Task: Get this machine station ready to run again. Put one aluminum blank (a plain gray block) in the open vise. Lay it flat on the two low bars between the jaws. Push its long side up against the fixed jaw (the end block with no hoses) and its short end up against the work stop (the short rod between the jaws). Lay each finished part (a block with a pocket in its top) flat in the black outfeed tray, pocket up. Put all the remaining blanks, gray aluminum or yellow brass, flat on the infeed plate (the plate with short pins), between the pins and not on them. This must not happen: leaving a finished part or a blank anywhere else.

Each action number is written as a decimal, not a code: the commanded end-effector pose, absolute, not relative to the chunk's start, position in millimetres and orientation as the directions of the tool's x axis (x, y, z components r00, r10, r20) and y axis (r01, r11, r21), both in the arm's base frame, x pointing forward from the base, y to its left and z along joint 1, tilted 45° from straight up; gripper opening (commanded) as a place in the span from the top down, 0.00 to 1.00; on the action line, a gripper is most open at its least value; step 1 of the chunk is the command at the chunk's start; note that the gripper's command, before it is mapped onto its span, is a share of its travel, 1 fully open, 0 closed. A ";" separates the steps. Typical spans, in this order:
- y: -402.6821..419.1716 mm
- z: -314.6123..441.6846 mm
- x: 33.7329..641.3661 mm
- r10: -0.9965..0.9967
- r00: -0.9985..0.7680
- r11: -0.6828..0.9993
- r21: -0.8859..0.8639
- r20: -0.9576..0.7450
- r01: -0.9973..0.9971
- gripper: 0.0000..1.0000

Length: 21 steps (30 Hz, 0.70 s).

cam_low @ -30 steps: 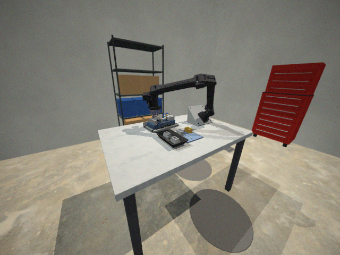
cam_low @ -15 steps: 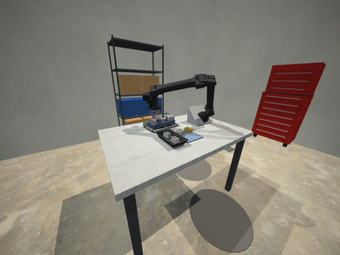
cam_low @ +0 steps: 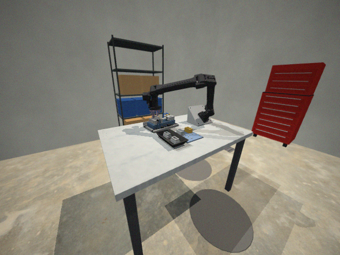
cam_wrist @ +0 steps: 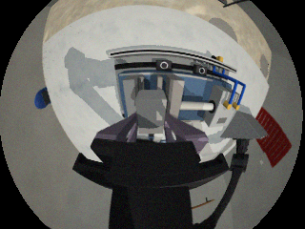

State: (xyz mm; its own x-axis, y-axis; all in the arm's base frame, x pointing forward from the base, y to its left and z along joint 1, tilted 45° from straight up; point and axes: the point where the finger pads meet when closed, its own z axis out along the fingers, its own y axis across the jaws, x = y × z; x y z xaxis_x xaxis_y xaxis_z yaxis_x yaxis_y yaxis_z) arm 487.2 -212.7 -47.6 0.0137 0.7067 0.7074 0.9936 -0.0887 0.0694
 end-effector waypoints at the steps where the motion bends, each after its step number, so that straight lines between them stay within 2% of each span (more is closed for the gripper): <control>1: -223.3 -40.3 500.4 0.724 -0.004 -0.095 0.106 0.690 0.990 1.00; 4: -223.3 -40.3 500.4 0.724 -0.004 -0.095 0.106 0.690 0.990 1.00; 5: -223.3 -40.3 500.4 0.724 -0.004 -0.095 0.106 0.690 0.990 0.36; 21: -222.6 -39.7 499.3 0.721 -0.001 -0.095 0.101 0.693 0.990 0.36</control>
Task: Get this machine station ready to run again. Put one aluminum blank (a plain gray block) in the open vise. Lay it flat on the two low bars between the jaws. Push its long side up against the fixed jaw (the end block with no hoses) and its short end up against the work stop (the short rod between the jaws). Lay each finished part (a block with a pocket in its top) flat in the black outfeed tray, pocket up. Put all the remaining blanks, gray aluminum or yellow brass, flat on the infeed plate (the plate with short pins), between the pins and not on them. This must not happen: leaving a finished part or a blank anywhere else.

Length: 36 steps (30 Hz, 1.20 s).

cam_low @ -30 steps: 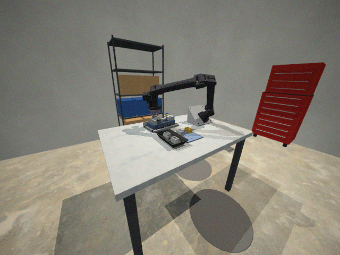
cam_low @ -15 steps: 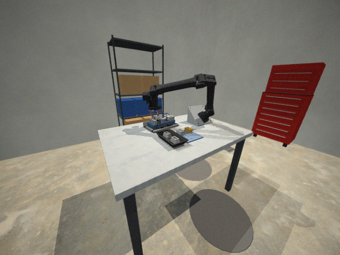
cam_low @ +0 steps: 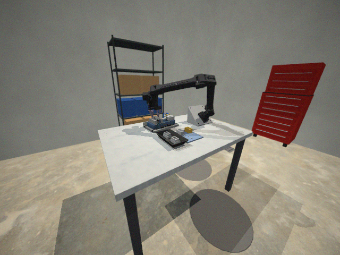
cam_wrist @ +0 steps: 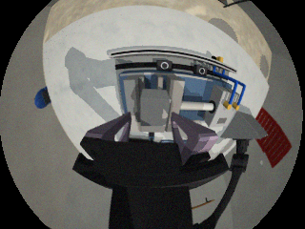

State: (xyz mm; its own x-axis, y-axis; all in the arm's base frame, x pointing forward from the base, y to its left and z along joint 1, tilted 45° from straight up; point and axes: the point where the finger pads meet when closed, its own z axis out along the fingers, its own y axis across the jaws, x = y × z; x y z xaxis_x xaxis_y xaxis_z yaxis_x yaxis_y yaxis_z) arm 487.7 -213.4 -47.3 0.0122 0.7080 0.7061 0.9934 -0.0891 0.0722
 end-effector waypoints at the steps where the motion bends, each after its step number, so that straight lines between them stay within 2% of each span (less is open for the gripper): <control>1: -222.5 -39.7 499.3 0.721 -0.001 -0.095 0.101 0.693 0.990 0.36; 24: -224.2 -38.2 499.3 0.721 -0.001 -0.096 0.101 0.693 0.990 0.36; 36: -249.7 -13.7 496.2 0.732 -0.009 -0.102 0.123 0.681 0.987 0.36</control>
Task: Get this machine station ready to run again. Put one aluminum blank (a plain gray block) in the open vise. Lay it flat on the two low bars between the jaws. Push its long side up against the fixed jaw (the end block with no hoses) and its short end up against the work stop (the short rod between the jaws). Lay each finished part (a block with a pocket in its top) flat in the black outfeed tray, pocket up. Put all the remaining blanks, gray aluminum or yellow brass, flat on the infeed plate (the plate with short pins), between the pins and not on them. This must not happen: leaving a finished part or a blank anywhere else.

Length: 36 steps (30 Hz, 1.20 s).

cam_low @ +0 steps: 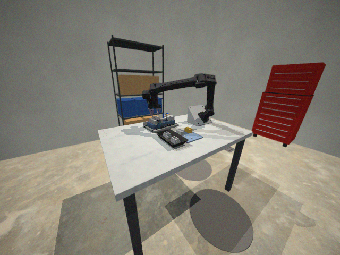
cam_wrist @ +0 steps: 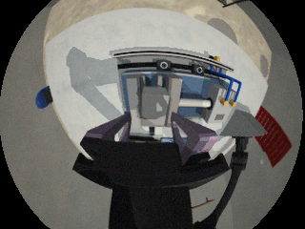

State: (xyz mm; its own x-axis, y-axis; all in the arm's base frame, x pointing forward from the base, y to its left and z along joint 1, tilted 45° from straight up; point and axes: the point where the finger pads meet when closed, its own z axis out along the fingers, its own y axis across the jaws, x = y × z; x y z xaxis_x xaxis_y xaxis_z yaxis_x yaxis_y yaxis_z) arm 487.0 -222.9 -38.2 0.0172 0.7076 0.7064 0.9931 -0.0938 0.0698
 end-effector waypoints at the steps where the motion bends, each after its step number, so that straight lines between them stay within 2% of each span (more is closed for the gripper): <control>1: -251.9 -11.4 495.7 0.733 -0.009 -0.102 0.124 0.681 0.987 0.36; 20: -277.6 4.2 486.9 0.723 0.002 -0.101 0.103 0.691 0.989 0.36; 32: -264.4 6.6 492.5 0.720 -0.015 -0.074 0.098 0.694 0.992 0.36; 33: -264.2 6.9 493.3 0.721 -0.016 -0.074 0.099 0.693 0.992 1.00; 36: -263.2 6.8 494.2 0.721 -0.017 -0.072 0.099 0.692 0.992 1.00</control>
